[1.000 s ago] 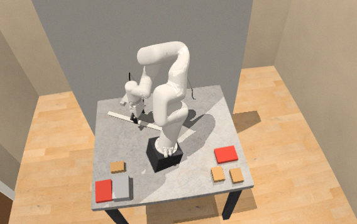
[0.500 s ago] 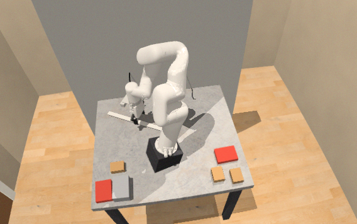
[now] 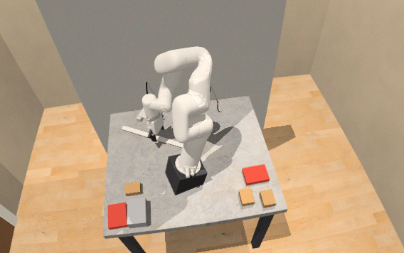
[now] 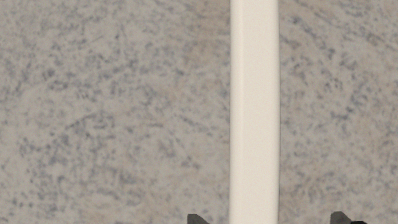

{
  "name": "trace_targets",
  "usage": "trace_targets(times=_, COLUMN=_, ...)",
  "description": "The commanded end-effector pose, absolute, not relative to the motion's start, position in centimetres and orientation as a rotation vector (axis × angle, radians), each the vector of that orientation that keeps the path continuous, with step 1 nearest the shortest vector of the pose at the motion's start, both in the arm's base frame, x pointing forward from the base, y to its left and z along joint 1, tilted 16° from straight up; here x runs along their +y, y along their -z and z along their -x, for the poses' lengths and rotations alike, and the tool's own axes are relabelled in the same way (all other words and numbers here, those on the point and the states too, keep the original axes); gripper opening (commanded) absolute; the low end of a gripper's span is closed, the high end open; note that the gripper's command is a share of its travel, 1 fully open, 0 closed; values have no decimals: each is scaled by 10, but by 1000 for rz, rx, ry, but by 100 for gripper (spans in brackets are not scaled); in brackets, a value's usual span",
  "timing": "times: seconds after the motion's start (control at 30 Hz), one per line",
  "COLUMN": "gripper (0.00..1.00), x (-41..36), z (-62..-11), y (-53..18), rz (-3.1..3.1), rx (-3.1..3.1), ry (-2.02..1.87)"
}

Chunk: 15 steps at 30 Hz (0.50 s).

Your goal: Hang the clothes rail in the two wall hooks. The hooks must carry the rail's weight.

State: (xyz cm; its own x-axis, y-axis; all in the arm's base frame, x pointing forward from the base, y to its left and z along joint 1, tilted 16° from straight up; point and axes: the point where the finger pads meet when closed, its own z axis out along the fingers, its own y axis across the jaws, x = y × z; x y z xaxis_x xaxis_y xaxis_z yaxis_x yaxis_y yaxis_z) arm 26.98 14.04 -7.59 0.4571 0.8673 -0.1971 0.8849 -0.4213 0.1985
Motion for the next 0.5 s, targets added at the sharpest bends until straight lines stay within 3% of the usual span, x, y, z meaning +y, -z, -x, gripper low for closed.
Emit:
trace_targets(times=0.0, gripper=100, x=140, z=-271, y=78, rz=-2437, rx=1505, ry=88)
trace_targets(times=0.47, gripper=100, x=138, z=-272, y=86, rz=-2437, rx=1505, ry=88)
